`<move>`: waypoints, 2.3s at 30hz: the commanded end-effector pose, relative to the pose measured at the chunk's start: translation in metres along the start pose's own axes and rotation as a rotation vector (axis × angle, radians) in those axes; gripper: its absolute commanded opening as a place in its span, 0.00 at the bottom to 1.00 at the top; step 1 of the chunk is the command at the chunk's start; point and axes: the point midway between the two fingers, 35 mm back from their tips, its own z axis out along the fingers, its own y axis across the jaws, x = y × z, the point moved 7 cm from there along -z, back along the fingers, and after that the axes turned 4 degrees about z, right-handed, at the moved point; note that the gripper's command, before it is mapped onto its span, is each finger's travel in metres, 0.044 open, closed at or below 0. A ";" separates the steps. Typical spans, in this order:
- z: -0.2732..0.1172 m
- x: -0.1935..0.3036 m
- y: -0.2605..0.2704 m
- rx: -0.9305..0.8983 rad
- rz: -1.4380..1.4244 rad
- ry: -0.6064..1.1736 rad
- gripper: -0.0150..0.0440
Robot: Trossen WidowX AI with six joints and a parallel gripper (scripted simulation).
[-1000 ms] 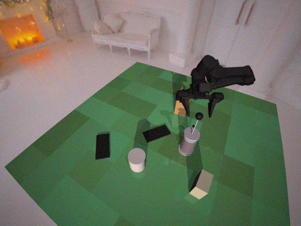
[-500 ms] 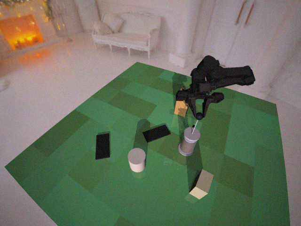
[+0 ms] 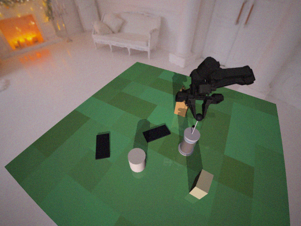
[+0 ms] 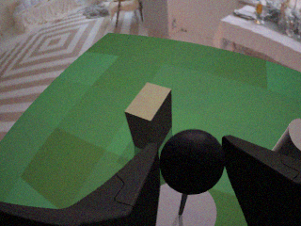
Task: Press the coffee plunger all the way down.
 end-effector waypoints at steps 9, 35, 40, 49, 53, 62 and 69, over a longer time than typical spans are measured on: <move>0.014 0.019 -0.008 0.015 0.010 0.018 0.47; 0.040 0.053 -0.016 0.017 0.008 0.016 0.47; 0.046 0.060 -0.017 0.013 0.010 0.011 0.47; 0.056 0.068 -0.016 0.003 0.014 -0.003 0.47; 0.059 0.067 -0.016 0.003 0.014 -0.003 0.47; 0.061 0.065 -0.018 0.002 0.014 -0.003 0.47; 0.061 0.064 -0.018 0.002 0.014 -0.003 0.47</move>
